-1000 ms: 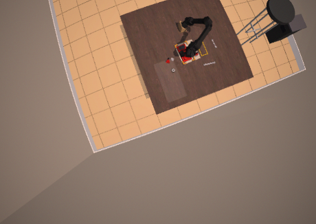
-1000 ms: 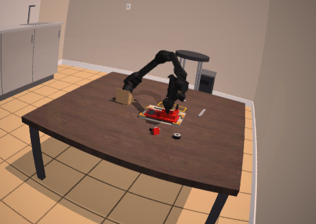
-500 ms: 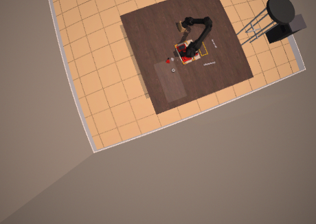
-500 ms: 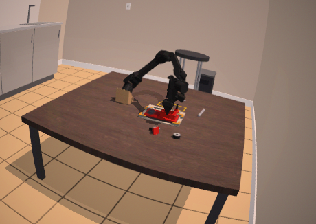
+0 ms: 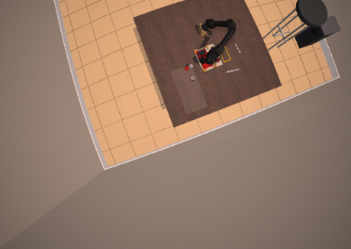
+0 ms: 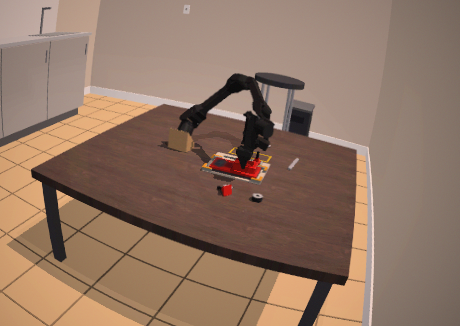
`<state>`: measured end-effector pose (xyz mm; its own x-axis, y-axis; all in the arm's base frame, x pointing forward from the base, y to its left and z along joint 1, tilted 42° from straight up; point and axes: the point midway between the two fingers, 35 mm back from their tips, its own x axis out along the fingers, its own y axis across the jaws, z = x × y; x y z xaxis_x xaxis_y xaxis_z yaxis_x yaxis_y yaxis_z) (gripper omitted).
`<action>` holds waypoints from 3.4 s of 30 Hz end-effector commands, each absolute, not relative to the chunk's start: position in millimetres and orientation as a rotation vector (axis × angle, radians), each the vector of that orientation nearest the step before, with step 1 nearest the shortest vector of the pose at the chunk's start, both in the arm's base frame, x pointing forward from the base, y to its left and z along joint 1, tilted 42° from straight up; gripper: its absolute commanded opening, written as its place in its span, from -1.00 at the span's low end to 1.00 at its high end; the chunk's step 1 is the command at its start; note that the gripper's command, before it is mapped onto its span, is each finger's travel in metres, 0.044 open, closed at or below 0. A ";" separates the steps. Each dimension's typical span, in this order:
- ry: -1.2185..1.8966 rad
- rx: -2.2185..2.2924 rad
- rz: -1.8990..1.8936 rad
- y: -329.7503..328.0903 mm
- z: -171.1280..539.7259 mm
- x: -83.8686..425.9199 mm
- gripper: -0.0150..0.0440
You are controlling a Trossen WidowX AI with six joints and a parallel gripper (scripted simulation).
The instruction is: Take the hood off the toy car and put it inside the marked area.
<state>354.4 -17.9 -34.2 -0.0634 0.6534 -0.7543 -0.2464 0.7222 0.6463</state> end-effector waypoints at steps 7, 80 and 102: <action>1.459 0.364 0.760 -14.0 -38.2 354.0 1.00; 1.460 0.355 0.760 -57.3 10.0 358.5 -0.49; 1.465 0.356 0.748 -10.0 59.4 352.5 -0.49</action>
